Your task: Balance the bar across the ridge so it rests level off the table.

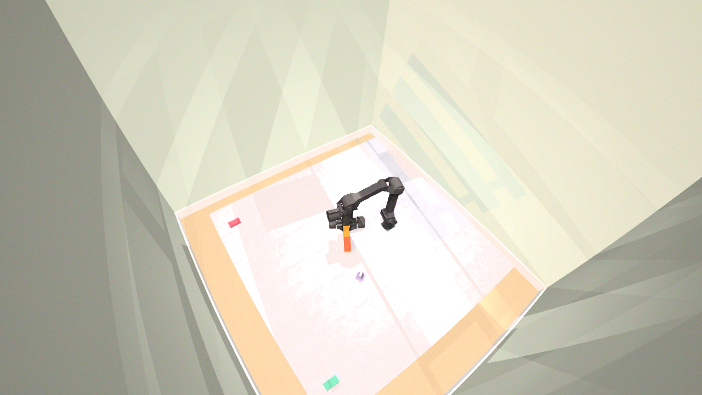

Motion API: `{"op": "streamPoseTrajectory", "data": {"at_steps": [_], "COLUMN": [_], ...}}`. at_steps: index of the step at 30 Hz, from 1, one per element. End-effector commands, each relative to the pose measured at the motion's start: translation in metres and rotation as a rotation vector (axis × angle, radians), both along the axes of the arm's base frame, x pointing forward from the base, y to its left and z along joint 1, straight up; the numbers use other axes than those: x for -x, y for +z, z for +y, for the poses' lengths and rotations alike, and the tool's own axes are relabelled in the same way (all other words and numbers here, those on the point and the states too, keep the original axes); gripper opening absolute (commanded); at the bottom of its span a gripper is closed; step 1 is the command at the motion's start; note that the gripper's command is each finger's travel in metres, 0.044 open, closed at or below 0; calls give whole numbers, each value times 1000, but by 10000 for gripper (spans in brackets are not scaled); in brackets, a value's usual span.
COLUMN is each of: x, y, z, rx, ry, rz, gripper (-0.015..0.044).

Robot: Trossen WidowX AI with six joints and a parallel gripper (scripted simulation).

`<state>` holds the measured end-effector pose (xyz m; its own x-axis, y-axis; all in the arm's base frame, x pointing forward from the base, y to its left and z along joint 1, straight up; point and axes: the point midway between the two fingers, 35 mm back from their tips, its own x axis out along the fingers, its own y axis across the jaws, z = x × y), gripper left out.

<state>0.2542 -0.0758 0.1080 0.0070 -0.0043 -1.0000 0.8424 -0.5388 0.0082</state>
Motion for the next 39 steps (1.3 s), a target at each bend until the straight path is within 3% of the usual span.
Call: {"op": "streamPoseTrajectory", "data": {"at_steps": [1, 13, 39], "x": [-1, 2, -44], "y": [14, 36, 41], "z": [0, 3, 76], "rx": [4, 4, 5], "ry": [3, 15, 480], "rz": [-20, -19, -22], "gripper": [0, 0, 0]}}
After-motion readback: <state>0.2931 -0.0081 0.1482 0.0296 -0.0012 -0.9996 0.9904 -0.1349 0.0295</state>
